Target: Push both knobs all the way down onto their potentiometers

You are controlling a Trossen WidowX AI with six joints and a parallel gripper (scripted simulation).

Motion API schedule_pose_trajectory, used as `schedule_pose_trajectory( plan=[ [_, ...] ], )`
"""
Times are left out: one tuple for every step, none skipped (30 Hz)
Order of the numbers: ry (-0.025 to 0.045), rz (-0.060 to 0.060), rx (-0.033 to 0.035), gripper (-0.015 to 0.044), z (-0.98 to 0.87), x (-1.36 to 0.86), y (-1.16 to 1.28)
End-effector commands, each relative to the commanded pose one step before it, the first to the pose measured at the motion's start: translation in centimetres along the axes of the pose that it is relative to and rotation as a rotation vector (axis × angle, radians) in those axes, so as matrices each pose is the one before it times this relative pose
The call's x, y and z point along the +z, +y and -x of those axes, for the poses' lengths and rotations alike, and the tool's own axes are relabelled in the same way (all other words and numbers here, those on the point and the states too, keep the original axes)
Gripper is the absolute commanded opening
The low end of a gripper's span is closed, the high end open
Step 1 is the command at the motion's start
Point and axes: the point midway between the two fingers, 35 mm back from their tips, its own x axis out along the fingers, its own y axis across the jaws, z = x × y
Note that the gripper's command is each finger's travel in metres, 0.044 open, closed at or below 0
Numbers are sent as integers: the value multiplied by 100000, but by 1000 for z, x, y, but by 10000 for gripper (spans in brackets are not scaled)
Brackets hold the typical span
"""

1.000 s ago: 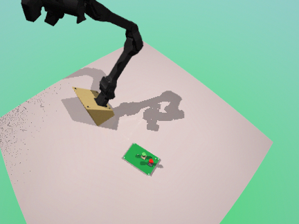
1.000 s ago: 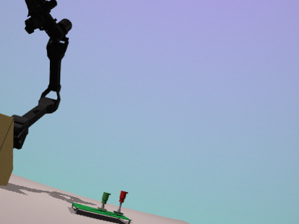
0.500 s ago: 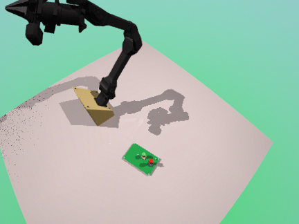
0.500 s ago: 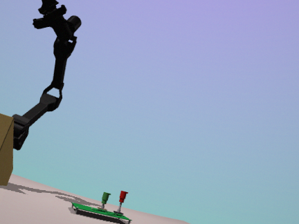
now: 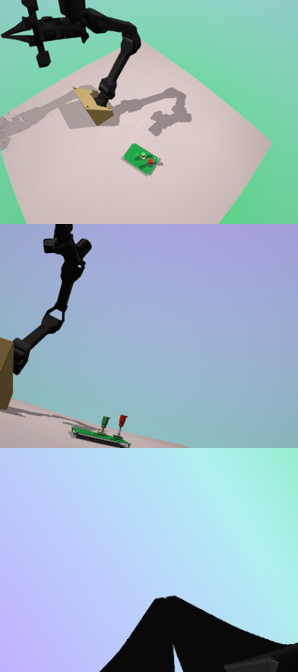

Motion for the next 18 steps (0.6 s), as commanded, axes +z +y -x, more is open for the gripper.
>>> schedule_pose_trajectory(
  plan=[
    [4320, 13451, -6469, 0, -5, -1673, -2187],
    [1015, 2983, -1298, 0, 9, -414, -409],
    [1035, 2982, -1279, 0, 6, -422, -401],
    [1054, 2982, -1260, 0, 3, -430, -392],
    [1072, 2981, -1241, 0, 0, -438, -382],
    [1091, 2980, -1221, 0, -3, -445, -373],
    [1146, 3030, -1221, 0, -20, -447, -370],
    [1167, 3033, -1202, 0, -23, -455, -361],
    [1185, 3031, -1181, 0, -26, -462, -351],
    [1203, 3029, -1159, 0, -29, -469, -340],
    [1221, 3027, -1138, 0, -32, -475, -330],
    [1238, 3025, -1116, 0, -35, -482, -320],
    [1254, 3022, -1094, 0, -38, -488, -309],
    [1271, 3020, -1071, 0, -41, -493, -298],
    [1258, 3030, -1090, 0, -52, -482, -282],
    [1276, 3031, -1068, 0, -55, -488, -272],
    [1292, 3027, -1046, 0, -58, -492, -261],
    [1308, 3024, -1023, 0, -60, -497, -250]
  ],
)
